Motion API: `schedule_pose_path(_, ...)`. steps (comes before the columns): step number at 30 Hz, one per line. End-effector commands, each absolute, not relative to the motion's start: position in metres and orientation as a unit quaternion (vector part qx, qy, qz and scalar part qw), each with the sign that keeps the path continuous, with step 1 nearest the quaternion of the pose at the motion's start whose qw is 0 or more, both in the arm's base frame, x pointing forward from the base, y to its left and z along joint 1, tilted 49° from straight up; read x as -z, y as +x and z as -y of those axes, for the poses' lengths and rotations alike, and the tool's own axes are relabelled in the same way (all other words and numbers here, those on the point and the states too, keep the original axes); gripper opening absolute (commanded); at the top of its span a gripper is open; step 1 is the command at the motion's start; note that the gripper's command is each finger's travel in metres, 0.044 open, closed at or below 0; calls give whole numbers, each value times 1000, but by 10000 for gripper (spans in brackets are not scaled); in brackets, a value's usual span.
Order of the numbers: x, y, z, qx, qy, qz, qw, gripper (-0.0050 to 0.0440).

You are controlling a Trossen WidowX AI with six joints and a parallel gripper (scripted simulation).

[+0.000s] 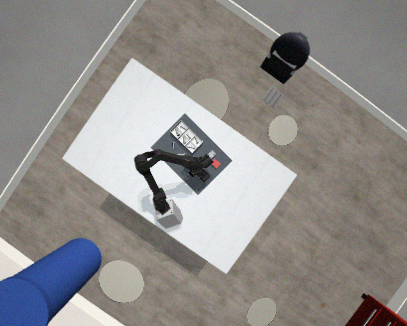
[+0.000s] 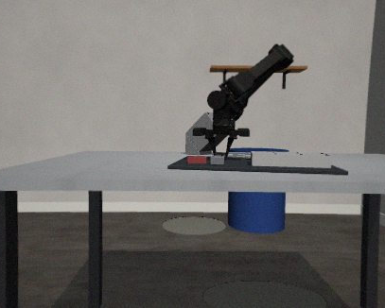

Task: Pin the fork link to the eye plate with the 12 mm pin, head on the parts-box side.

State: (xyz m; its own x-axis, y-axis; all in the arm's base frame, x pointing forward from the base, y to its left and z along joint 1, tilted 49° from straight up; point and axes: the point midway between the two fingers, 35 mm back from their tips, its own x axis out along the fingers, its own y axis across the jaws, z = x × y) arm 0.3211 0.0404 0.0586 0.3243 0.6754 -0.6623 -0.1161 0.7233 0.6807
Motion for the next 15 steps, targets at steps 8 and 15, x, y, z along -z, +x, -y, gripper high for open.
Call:
schedule_pose_path(8, -59, 321, -40, -256, 269, -520, 769, 123)
schedule_pose_path(15, -58, 321, -40, -256, 269, -520, 769, 172)
